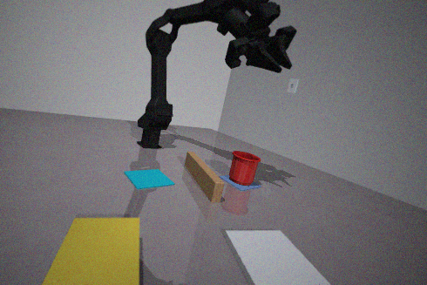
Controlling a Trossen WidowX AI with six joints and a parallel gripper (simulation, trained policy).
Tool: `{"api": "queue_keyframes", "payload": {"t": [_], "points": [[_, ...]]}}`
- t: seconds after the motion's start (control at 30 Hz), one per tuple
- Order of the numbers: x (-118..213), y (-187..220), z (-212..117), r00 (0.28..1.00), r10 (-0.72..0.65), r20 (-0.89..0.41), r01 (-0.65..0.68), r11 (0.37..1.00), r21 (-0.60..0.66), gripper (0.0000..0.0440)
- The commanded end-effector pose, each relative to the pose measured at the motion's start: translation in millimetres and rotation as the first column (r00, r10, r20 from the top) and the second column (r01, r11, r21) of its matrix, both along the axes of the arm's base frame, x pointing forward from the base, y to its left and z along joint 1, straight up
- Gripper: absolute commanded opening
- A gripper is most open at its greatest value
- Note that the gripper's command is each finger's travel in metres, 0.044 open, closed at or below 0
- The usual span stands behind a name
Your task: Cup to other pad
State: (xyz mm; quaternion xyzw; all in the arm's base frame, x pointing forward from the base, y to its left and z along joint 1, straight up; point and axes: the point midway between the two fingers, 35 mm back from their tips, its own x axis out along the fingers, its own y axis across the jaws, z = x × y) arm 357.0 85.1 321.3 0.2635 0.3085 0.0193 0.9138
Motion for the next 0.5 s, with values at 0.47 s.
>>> {"api": "queue_keyframes", "payload": {"t": [0.47], "points": [[-2.2,18.7,-22.2,0.954,-0.082,-0.288,0.115,0.988,0.099,0.0130]]}}
